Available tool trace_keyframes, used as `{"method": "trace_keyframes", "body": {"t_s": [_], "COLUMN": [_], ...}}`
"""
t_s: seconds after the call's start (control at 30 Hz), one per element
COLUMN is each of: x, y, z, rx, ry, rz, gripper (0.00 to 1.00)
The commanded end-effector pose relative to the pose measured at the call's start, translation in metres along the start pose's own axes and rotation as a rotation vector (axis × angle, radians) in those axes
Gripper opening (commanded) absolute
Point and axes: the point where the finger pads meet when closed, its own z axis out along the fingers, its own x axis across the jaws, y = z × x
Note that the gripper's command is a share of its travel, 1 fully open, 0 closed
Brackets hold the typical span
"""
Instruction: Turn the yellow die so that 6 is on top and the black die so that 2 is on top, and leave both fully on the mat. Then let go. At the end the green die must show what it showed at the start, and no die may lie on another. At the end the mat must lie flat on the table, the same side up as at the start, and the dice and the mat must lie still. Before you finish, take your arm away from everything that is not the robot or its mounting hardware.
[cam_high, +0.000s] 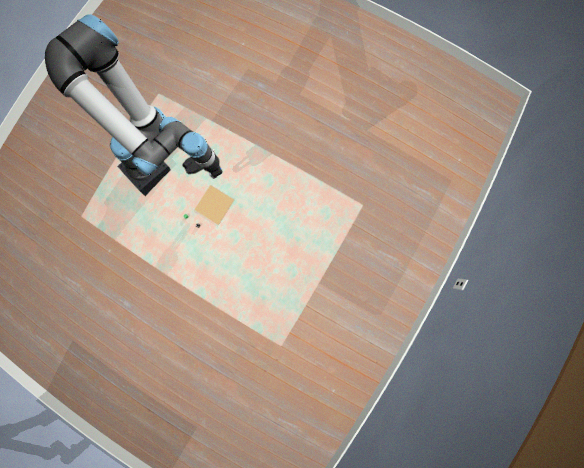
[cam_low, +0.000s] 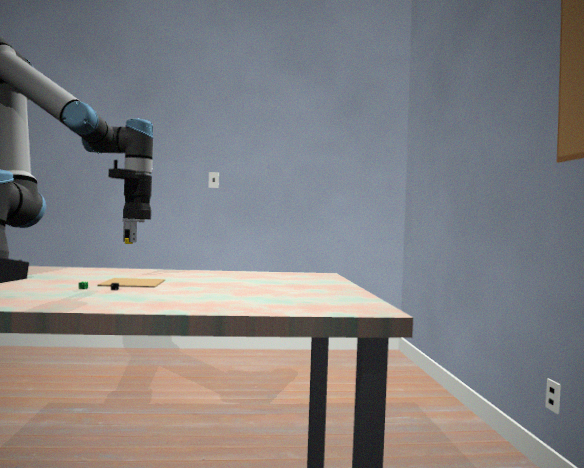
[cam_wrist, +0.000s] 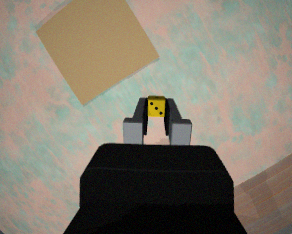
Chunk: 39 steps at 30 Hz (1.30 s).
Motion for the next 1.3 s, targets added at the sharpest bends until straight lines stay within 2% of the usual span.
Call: {"method": "trace_keyframes", "body": {"t_s": [0.0, 0.07, 0.2, 0.3, 0.4, 0.8, 1.0, 1.13, 1.27], "x": [-0.004, -0.006, -0.007, -0.009, -0.01, -0.01, -0.01, -0.01, -0.011], "y": [0.011, 0.019, 0.024, 0.037, 0.042, 0.043, 0.042, 0.04, 0.039], "z": [-0.001, 0.001, 0.002, 0.004, 0.006, 0.006, 0.007, 0.007, 0.008], "rx": [-0.002, -0.002, -0.002, -0.002, -0.002, -0.026, -0.112, -0.206, -0.329], "ry": [-0.004, -0.005, -0.005, -0.005, -0.005, 0.003, 0.021, 0.043, 0.069], "rz": [-0.102, -0.191, -0.233, -0.359, -0.41, -0.42, -0.419, -0.419, -0.418], "gripper": [0.34, 0.34, 0.34, 0.34, 0.34, 0.34, 0.34, 0.34, 0.34]}}
